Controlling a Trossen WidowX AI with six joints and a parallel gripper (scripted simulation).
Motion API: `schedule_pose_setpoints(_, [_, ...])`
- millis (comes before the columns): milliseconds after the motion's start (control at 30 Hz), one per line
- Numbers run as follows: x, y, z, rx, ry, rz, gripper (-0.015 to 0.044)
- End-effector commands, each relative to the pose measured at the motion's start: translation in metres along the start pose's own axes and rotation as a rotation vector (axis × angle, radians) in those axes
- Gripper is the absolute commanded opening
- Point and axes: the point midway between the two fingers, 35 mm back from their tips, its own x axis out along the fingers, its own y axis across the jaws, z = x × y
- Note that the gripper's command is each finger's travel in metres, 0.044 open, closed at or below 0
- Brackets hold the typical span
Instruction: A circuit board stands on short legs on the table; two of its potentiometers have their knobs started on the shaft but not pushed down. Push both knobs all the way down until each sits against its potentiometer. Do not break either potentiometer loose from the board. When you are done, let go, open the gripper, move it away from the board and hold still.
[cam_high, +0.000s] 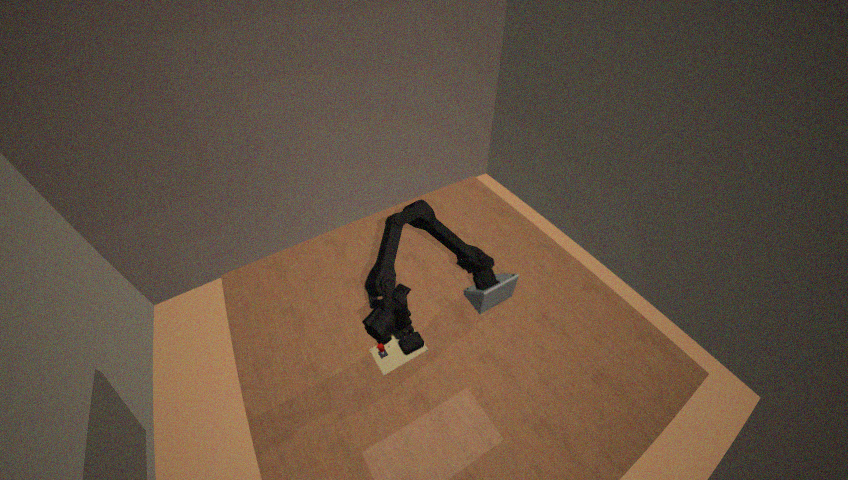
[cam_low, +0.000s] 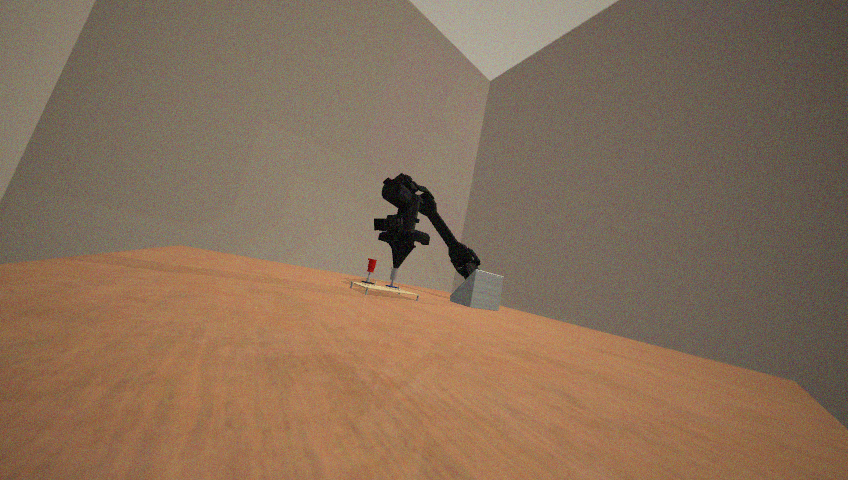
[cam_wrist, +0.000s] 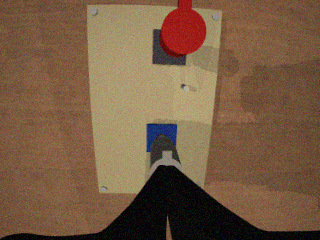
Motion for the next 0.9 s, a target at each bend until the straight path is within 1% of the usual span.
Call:
schedule_pose_setpoints(0, [0.0028,-0.0005,0.0000,-0.003,0.000,-0.004,0.0000])
schedule_pose_setpoints(867, [0.0078,-0.0006,0.0000,-0.003,0.000,-0.004,0.0000])
